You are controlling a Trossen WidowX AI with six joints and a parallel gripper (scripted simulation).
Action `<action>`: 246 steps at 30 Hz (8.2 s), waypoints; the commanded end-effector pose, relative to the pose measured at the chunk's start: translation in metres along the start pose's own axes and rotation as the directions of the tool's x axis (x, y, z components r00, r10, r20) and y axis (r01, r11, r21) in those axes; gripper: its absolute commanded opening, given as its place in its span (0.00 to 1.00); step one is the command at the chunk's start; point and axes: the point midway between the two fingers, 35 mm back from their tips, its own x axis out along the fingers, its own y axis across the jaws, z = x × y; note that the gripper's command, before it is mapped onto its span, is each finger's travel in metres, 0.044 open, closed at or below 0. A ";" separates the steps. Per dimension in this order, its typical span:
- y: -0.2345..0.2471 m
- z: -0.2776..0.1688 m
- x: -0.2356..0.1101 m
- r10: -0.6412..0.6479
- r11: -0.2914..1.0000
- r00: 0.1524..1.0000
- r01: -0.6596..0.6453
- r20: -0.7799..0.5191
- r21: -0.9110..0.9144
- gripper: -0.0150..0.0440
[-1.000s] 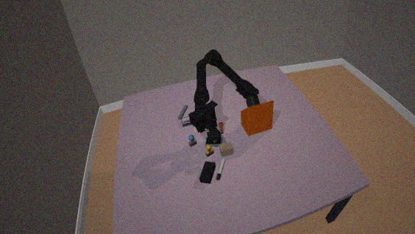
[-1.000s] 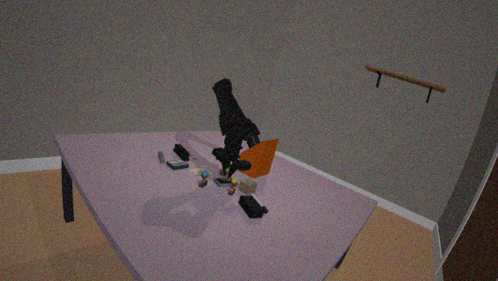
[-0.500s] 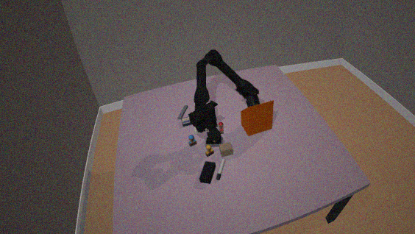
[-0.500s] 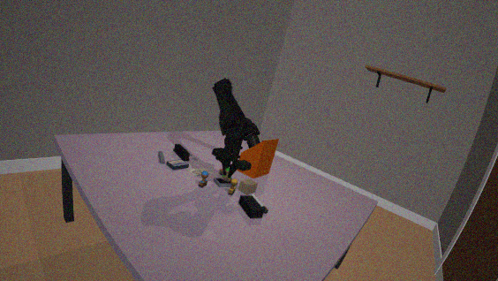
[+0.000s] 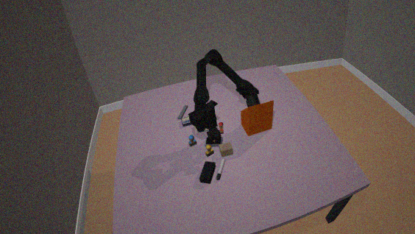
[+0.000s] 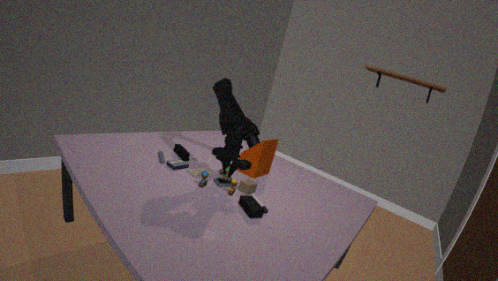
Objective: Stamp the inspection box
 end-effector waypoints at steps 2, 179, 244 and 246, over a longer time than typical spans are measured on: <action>0.000 0.000 -0.002 0.000 1.000 1.000 0.000 0.000 0.006 0.25; -0.135 0.052 0.009 -0.006 0.524 1.000 0.004 0.001 -0.852 0.25; -0.136 0.052 0.017 -0.007 0.524 1.000 0.004 0.001 -0.851 0.25; -0.136 0.052 0.016 -0.007 0.524 1.000 0.004 0.001 -0.851 0.25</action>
